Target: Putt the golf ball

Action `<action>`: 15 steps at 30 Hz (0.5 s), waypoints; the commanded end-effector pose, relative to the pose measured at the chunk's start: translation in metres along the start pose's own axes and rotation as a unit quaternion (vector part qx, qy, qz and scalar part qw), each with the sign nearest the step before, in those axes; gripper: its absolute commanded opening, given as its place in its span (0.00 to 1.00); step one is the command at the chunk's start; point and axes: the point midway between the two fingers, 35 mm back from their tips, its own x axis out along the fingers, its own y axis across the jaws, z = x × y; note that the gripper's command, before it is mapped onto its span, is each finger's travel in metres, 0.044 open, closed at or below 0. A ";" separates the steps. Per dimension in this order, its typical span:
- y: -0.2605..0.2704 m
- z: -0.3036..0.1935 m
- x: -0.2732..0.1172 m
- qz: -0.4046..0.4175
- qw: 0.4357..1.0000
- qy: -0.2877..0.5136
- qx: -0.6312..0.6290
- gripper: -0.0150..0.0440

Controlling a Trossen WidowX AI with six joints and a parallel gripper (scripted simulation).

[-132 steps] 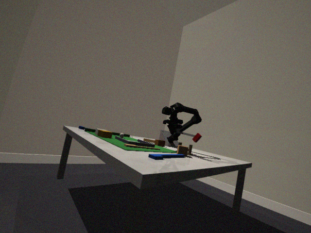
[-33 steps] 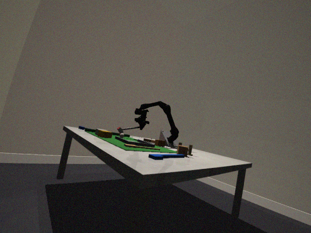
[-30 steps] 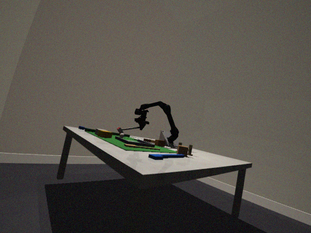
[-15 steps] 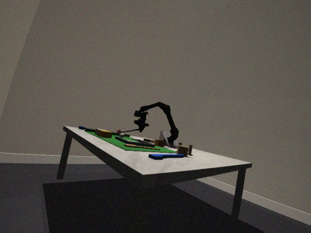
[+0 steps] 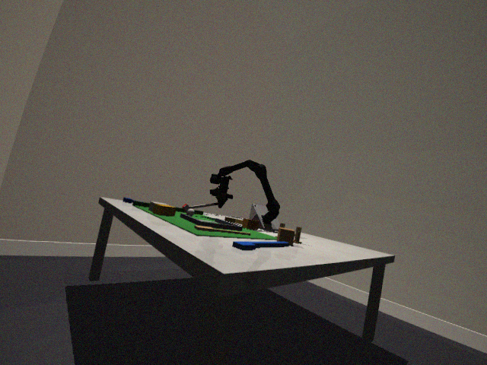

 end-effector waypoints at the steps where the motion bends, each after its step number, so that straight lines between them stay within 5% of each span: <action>1: -0.004 0.000 -0.001 -0.001 1.000 -0.001 0.000 0.25; 15: -0.026 0.000 0.002 0.002 1.000 -0.005 0.001 0.25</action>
